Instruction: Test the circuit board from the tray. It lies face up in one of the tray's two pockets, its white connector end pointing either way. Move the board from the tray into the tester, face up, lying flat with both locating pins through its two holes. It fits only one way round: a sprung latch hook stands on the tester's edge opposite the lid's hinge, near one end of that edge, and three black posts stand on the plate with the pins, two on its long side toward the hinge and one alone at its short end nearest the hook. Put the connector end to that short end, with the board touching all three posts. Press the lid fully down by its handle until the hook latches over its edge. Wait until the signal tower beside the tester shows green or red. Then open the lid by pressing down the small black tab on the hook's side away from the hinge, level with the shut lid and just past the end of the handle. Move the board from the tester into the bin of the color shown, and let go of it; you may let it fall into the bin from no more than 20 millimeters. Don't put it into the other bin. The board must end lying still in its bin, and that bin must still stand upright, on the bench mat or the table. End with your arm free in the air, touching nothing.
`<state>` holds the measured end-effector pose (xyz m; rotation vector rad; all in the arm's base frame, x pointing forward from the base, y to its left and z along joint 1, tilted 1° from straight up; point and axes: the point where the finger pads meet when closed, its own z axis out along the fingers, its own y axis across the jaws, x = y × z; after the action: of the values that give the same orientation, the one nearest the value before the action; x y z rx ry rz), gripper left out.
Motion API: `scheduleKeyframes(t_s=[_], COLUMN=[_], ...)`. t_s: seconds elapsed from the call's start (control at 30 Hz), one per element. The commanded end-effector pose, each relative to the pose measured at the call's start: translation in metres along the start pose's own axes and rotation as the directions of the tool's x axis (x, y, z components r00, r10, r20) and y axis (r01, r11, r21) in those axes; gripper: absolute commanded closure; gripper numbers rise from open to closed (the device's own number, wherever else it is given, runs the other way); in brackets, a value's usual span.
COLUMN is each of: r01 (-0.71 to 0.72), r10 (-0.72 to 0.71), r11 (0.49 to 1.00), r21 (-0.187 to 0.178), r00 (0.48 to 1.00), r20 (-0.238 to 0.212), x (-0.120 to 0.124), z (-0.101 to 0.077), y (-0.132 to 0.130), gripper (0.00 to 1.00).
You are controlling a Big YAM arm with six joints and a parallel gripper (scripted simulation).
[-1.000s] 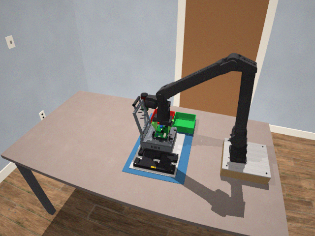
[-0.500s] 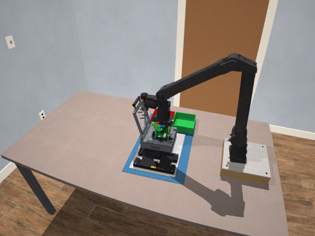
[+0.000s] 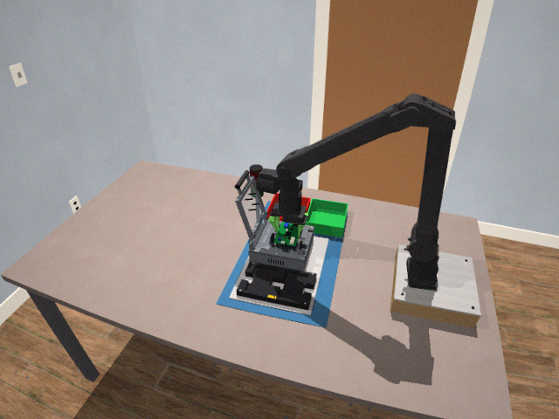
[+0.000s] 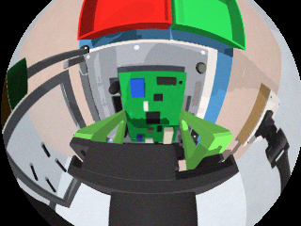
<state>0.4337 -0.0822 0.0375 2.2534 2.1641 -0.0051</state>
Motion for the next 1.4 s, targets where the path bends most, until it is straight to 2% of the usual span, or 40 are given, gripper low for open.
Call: scheduleKeyframes(t_s=[0.0, 1.37], r01=[-0.008, -0.008], r10=[0.008, 0.008], r11=[0.999, 0.999], r21=[-0.039, -0.04], r00=[1.0, 1.0], r20=[0.004, 0.005], x=[-0.0083, -0.0082], z=[-0.006, -0.006], y=[0.0163, 0.0168], gripper=[0.28, 0.28])
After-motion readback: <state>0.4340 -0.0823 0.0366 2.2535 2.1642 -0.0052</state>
